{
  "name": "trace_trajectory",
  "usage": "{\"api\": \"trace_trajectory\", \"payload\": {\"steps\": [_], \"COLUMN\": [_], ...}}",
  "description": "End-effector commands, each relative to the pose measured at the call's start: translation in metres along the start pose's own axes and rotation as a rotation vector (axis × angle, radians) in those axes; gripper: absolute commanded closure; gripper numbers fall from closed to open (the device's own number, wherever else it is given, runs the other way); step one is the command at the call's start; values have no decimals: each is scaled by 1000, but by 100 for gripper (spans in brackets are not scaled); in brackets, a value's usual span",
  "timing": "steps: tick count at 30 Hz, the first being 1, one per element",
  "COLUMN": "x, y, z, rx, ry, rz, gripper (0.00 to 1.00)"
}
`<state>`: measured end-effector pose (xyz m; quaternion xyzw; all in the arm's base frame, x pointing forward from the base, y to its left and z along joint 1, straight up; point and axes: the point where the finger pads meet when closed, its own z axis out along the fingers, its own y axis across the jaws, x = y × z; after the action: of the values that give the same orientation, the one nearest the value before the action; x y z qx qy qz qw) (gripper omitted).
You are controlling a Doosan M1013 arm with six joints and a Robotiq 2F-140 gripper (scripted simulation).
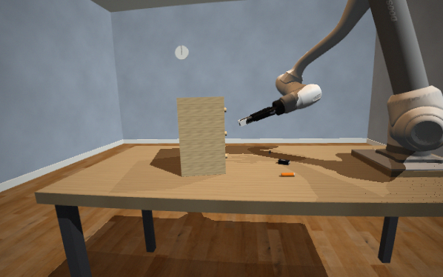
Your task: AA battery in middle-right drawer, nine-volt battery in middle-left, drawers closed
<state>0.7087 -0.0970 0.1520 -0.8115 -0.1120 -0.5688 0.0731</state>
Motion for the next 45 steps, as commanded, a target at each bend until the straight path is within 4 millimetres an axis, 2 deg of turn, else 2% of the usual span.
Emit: {"api": "trace_trajectory", "payload": {"steps": [1, 12, 18, 20, 34, 45], "x": [-3, -2, -2, -2, 0, 1], "y": [0, 0, 0, 0, 0, 0], "z": [0, 7, 23, 23, 64, 68], "rx": [-1, -1, -1, -1, -1, -1], "ry": [-1, -1, -1, -1, -1, -1], "rz": [2, 2, 2, 2, 2, 2], "gripper": [80, 80, 80, 80, 80, 80]}}
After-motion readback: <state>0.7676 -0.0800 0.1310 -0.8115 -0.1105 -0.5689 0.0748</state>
